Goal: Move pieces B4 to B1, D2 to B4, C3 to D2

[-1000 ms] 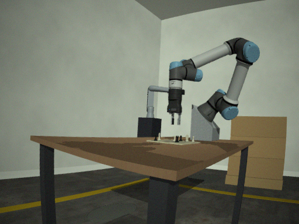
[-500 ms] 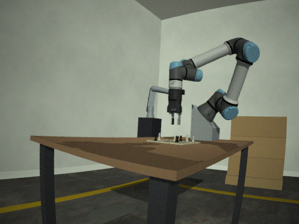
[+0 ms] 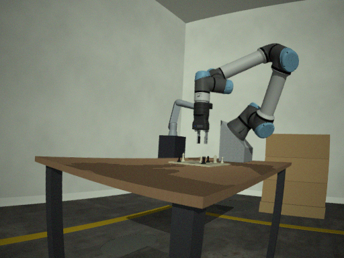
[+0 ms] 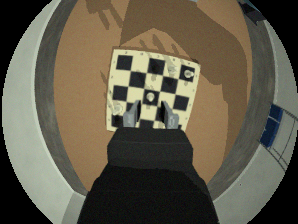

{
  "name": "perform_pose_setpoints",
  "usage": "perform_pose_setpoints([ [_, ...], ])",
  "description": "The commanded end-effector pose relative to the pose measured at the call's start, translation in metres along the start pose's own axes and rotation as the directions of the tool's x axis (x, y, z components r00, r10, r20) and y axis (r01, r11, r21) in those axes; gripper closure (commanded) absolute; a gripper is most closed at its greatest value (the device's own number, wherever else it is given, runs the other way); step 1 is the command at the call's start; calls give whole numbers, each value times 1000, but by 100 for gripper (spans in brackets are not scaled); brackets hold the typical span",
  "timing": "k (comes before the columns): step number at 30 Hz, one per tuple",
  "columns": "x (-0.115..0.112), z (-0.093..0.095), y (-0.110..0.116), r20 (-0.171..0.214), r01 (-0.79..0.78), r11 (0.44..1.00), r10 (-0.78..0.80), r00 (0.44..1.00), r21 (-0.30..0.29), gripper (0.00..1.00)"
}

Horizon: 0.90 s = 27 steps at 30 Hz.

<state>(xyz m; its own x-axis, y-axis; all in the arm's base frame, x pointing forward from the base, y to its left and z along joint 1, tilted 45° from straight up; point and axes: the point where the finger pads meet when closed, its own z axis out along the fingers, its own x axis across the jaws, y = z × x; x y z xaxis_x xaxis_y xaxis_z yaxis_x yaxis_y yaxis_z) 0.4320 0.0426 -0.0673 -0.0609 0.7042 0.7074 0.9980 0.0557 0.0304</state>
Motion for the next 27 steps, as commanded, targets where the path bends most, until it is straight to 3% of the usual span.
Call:
perform_pose_setpoints([
  [1,0,0,0,1,0,1000,0,1000,-1,32],
  [27,0,21,0,1,0,1000,0,1000,-1,32],
])
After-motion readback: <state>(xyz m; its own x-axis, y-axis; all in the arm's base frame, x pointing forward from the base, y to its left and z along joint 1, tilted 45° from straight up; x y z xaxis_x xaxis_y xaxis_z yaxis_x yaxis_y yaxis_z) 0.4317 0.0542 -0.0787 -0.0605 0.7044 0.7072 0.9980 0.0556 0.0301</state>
